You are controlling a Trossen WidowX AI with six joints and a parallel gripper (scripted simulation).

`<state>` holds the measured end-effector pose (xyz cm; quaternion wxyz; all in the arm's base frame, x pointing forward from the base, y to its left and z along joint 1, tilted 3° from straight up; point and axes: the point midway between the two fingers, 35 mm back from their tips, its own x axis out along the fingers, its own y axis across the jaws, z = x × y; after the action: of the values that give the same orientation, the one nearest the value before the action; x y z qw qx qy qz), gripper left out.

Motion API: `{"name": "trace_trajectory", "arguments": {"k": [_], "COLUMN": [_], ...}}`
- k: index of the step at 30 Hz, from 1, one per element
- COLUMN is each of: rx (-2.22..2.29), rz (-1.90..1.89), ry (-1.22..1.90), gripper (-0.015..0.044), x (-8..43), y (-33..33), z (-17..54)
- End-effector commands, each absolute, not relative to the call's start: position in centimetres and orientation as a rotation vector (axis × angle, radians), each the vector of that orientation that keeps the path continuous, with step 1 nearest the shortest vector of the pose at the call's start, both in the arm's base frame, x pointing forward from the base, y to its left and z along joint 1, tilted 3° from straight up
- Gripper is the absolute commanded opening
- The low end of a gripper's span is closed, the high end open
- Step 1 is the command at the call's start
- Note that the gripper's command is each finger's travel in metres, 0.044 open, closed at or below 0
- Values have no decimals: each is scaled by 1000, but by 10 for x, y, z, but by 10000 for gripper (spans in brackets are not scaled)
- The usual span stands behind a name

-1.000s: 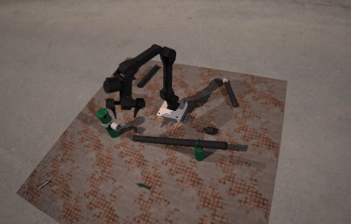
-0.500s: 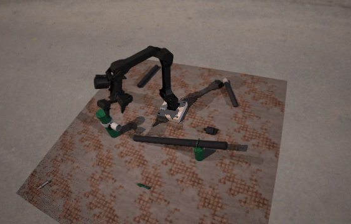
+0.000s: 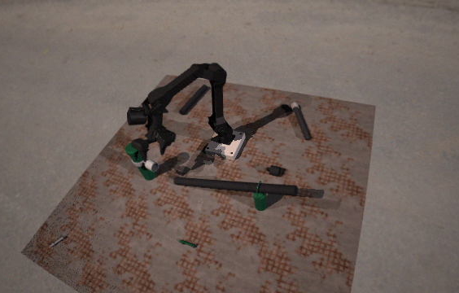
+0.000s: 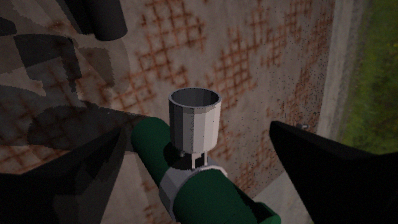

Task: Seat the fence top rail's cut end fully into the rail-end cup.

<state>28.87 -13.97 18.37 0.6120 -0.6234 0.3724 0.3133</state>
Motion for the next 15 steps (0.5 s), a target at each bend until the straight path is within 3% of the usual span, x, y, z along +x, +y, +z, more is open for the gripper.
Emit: {"name": "trace_trajectory", "arguments": {"k": [1,15], "rx": [-1444,-1444], "rz": [724,723], "ry": [852,851], "gripper": [440,440], "x": [289,300], "y": [-140,-142], "z": [173,158]}}
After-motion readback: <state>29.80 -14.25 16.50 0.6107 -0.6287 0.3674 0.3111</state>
